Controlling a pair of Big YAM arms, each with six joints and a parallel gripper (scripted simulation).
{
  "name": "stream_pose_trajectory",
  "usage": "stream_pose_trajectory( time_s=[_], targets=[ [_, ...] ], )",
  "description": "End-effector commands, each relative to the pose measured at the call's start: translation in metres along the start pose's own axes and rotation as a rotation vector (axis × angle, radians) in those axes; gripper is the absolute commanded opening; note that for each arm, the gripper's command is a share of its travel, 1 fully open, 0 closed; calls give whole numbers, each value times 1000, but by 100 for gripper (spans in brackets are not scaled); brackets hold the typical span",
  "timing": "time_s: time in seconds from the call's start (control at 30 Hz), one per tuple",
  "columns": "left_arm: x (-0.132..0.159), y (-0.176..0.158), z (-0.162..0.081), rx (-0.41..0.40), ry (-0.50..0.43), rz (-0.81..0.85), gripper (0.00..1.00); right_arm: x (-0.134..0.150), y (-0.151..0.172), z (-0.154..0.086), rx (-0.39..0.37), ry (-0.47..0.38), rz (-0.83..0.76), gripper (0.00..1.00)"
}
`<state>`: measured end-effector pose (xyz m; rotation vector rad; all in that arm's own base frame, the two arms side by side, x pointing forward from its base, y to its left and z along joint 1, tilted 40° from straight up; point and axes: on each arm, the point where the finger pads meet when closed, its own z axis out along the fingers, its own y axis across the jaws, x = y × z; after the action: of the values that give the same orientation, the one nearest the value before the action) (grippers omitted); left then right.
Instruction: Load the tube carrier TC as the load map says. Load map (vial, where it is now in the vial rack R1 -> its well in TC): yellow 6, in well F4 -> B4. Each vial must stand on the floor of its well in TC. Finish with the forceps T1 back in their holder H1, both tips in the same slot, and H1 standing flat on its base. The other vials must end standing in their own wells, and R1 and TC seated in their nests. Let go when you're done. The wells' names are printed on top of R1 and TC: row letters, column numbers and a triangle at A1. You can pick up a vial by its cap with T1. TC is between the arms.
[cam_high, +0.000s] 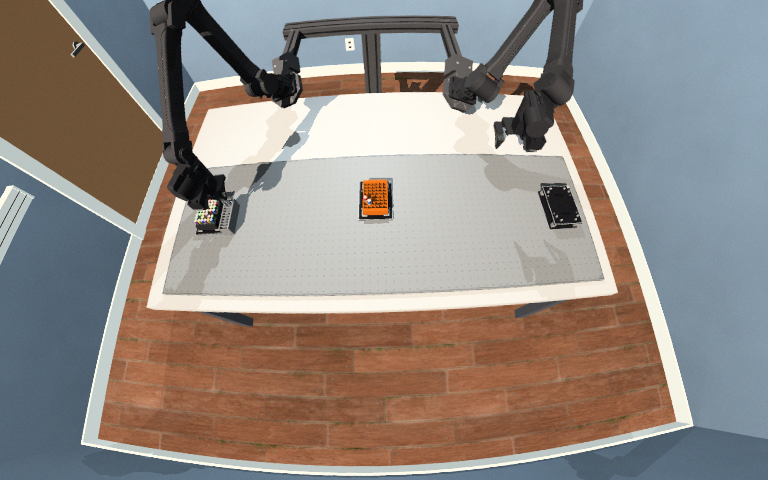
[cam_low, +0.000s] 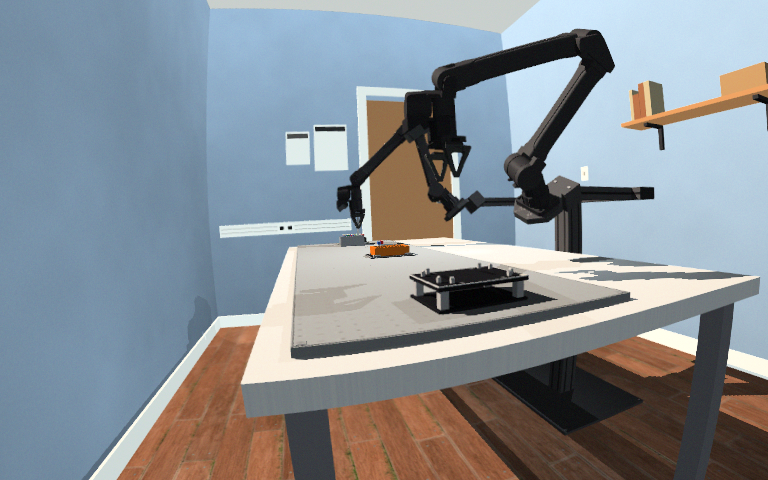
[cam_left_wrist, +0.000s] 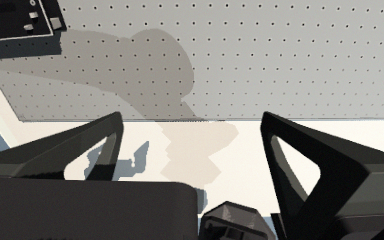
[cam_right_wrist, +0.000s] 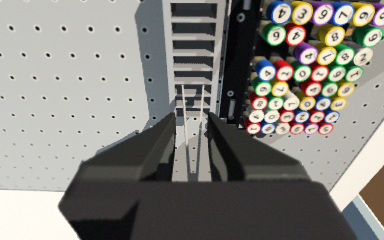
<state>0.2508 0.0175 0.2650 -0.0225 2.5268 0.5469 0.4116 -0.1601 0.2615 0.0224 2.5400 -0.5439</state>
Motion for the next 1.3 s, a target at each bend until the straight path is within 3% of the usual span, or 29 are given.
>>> stream_pose_trajectory(
  time_s=[0.0, 0.53, 1.27],
  targets=[
    [-10, 1, -9, 3, -24, -21, 100, -16, -17, -18, 31, -63, 16, 24],
    [-10, 1, -9, 3, -24, -21, 100, -13, -8, -11, 14, -39, 9, 24],
    [-10, 1, -9, 3, -24, -21, 100, -13, -8, -11, 14, -39, 9, 7]
  ],
)
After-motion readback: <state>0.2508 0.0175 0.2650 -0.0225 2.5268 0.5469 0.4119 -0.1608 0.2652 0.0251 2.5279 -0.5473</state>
